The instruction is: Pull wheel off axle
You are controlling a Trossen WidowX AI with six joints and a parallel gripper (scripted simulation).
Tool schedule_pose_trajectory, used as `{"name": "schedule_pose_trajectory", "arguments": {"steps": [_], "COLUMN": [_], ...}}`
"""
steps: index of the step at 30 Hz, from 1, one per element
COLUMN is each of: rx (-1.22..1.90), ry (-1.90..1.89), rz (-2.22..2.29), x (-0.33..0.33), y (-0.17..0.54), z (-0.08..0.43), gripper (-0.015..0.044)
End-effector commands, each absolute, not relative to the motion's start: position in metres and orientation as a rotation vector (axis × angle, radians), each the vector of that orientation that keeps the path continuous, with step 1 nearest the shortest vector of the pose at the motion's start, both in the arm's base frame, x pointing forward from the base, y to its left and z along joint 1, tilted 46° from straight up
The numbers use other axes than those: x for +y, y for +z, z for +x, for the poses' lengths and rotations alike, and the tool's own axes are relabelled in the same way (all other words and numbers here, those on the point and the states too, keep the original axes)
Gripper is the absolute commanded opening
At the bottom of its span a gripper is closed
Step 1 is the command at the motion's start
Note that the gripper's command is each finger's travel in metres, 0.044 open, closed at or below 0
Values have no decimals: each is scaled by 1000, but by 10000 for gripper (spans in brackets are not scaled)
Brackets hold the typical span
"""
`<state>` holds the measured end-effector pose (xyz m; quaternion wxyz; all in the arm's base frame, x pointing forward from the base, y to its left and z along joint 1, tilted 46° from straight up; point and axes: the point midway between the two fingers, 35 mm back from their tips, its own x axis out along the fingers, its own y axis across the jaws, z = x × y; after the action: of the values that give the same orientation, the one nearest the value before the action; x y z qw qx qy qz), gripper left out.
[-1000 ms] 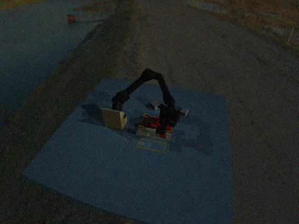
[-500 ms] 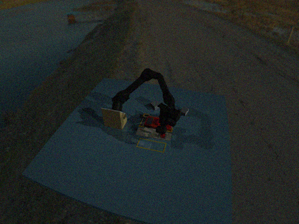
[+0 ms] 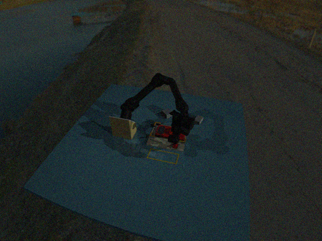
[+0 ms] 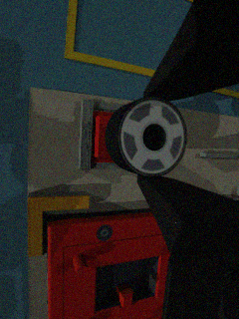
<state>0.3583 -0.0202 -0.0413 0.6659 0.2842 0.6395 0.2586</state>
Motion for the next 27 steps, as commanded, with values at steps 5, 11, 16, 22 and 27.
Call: {"name": "schedule_pose_trajectory", "arguments": {"steps": [5, 11, 16, 22, 27], "rx": [1436, 1435, 1434, 1433, 1432], "ry": [577, 577, 576, 576, 576], "rz": [642, 642, 643, 643, 643], "x": [-26, -27, -28, -30, -31], "y": [-37, -35, -34, -33, -32], "z": [359, 359, 358, 358, 358], "gripper": [0, 0, 0, 0, 0]}}
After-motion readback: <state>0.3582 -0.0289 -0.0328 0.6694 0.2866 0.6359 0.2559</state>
